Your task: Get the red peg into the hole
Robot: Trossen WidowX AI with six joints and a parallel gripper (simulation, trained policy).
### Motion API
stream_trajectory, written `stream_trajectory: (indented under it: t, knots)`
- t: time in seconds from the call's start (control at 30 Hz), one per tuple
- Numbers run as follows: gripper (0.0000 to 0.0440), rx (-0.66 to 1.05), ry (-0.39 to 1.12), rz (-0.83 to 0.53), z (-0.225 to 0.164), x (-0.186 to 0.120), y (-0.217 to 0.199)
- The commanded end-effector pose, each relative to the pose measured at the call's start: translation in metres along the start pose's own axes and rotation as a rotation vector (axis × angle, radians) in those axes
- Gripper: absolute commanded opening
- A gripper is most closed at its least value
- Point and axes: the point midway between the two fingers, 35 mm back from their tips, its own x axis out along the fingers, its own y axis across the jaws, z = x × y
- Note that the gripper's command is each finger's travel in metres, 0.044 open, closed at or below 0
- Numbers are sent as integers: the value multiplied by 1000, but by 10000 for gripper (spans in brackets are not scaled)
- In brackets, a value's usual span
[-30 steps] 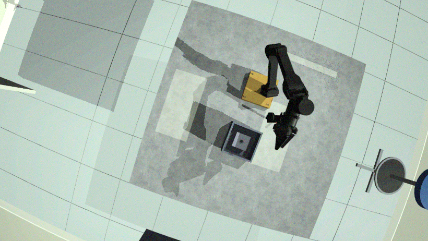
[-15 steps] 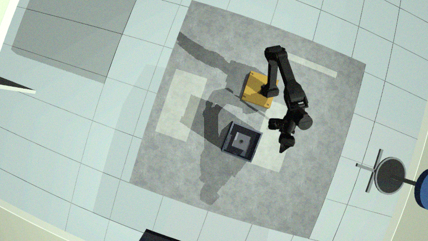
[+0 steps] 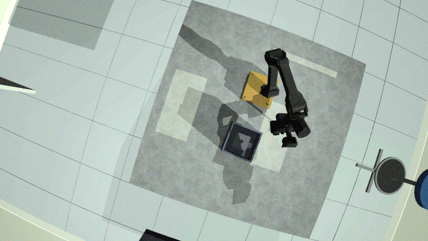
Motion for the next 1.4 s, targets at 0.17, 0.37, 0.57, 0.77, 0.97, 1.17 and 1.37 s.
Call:
stream_trajectory:
  t: [0.17,0.37,0.57,0.77,0.97,1.17,1.37]
  knots:
    - [440,-182,56,-216,-16,21,-43]
    - [440,-298,105,-381,-26,35,-75]
    - [440,-385,153,-537,-34,50,-106]
    - [440,-427,185,-631,-41,66,-125]
    - [440,-451,202,-679,-46,82,-140]
    - [440,-465,209,-701,-50,100,-154]
    - [440,-475,208,-707,-52,120,-170]
